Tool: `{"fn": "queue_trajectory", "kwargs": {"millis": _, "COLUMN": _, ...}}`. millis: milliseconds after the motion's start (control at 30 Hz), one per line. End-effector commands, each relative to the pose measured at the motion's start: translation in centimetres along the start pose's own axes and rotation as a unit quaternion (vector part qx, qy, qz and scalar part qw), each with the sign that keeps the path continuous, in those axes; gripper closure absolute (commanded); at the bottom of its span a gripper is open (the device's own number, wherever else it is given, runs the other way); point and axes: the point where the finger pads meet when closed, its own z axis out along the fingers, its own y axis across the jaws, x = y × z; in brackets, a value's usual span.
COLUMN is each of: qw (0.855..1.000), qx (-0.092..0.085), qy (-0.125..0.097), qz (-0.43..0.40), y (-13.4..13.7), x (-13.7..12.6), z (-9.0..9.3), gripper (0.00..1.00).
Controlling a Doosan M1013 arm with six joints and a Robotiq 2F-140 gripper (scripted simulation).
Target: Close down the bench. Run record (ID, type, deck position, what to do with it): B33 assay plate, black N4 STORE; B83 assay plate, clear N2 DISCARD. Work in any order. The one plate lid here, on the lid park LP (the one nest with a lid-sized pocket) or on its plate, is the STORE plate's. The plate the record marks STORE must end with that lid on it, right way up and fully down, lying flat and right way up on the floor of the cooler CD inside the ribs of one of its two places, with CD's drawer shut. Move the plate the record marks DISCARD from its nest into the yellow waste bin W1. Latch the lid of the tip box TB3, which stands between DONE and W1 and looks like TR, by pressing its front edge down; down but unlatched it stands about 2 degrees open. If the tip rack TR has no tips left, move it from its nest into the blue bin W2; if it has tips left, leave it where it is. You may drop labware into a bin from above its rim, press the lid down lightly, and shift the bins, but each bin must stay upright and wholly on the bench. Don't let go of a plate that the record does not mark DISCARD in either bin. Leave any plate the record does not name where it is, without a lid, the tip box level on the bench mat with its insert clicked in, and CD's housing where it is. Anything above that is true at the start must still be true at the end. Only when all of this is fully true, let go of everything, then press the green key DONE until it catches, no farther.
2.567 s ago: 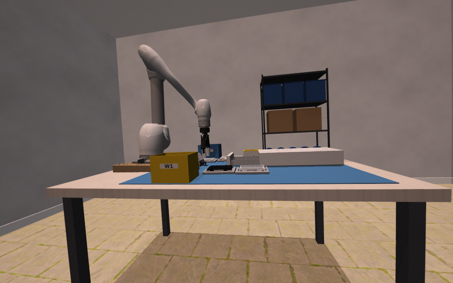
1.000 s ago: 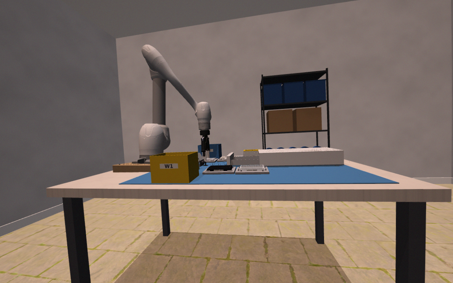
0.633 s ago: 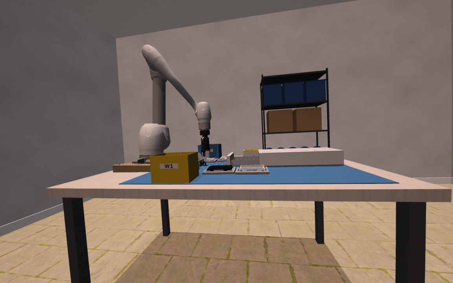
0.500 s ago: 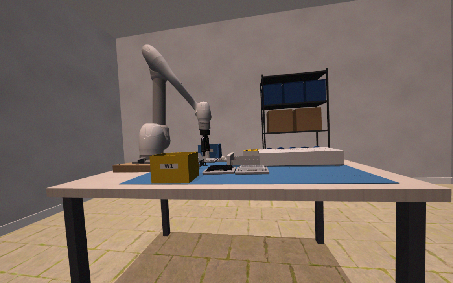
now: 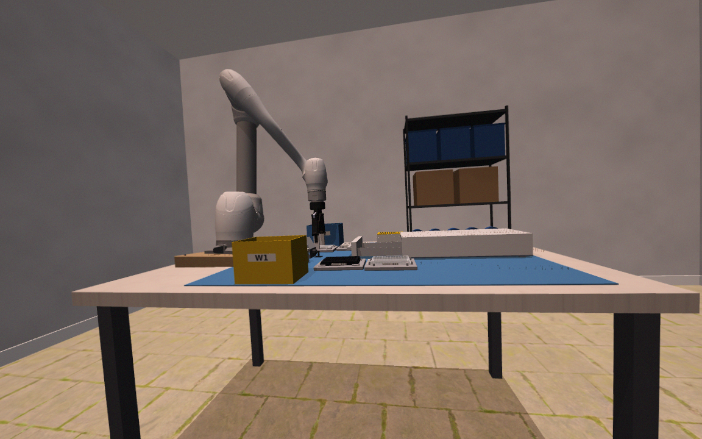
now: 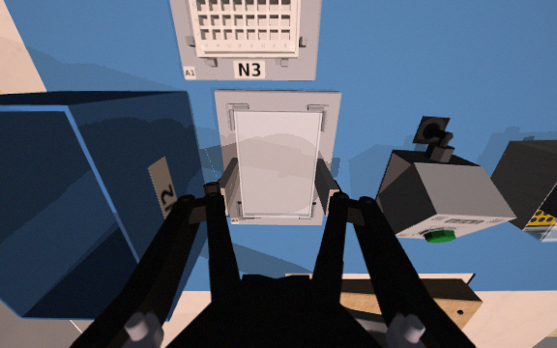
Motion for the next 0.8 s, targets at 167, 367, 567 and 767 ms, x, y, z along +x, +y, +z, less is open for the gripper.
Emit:
{"fn": "queue_trajectory", "kwargs": {"millis": 167, "qw": 1.0, "qx": 0.0, "qy": 0.0, "qz": 0.0, "y": 0.0, "x": -0.01, "z": -0.09, "gripper": 1.0}}
{"fn": "queue_trajectory", "kwargs": {"millis": 367, "qw": 1.0, "qx": 0.0, "qy": 0.0, "qz": 0.0, "y": 0.0, "x": -0.01, "z": -0.29, "gripper": 1.0}}
{"fn": "queue_trajectory", "kwargs": {"millis": 567, "qw": 1.0, "qx": 0.0, "qy": 0.0, "qz": 0.0, "y": 0.0, "x": -0.01, "z": -0.49, "gripper": 1.0}}
{"fn": "queue_trajectory", "kwargs": {"millis": 767, "qw": 1.0, "qx": 0.0, "qy": 0.0, "qz": 0.0, "y": 0.0, "x": -0.01, "z": -0.62, "gripper": 1.0}}
